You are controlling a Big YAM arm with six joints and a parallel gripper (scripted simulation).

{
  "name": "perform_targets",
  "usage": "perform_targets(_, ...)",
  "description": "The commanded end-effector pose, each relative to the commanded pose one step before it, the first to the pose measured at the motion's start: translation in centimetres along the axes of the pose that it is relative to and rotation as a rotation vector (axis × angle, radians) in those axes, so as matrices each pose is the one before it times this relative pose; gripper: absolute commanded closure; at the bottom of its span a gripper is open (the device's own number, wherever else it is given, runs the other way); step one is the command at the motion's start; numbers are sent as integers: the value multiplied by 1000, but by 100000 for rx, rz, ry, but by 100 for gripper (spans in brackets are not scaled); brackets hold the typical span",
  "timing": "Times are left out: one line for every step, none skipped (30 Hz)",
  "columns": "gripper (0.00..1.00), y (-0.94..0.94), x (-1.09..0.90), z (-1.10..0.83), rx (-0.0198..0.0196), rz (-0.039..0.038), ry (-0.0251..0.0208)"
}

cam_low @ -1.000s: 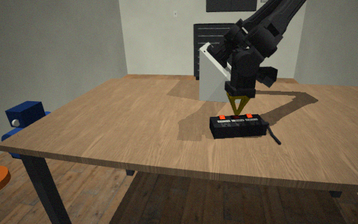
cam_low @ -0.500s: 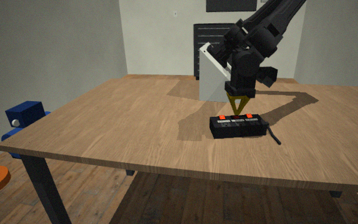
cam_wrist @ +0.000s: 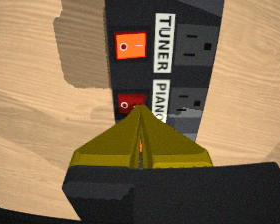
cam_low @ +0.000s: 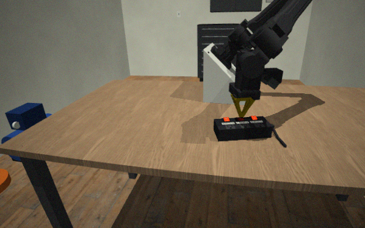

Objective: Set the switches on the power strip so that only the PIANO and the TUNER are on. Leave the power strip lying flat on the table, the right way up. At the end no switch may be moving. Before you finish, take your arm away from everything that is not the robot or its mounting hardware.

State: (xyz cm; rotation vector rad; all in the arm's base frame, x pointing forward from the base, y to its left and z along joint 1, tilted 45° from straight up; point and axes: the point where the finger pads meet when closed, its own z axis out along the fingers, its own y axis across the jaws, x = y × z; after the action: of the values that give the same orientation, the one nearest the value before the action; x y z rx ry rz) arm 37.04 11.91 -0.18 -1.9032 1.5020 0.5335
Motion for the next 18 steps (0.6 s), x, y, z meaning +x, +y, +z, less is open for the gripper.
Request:
perform_targets(100,-385,1029,-317,1645,195,532)
perform_targets(100,-21,156,-86,257,194,77)
perform_targets(100,18,53,-4,-37,41,-19)
perform_targets(100,19,46,-3,-46,49,-20)
perform_targets(100,2,41,-3,11,-8,-6)
perform_targets(100,-2,30,-2,22,-20,-1)
perform_targets(100,0,0,0,0,0,0)
perform_targets(100,0,0,0,0,0,0)
perform_targets(100,137,-618,548,-1428,-1543,-537)
perform_targets(100,3,-7,13,-29,-41,-13)
perform_targets(100,0,6,-4,11,13,4)
perform_targets(100,0,0,0,0,1,0)
perform_targets(100,0,0,0,-1,-1,0)
perform_targets(100,0,1,0,1,2,0)
perform_targets(100,0,0,0,-1,-1,0)
perform_targets(100,0,0,0,0,0,0)
perform_targets(100,0,0,0,0,0,0)
perform_targets(100,0,0,0,-1,0,0)
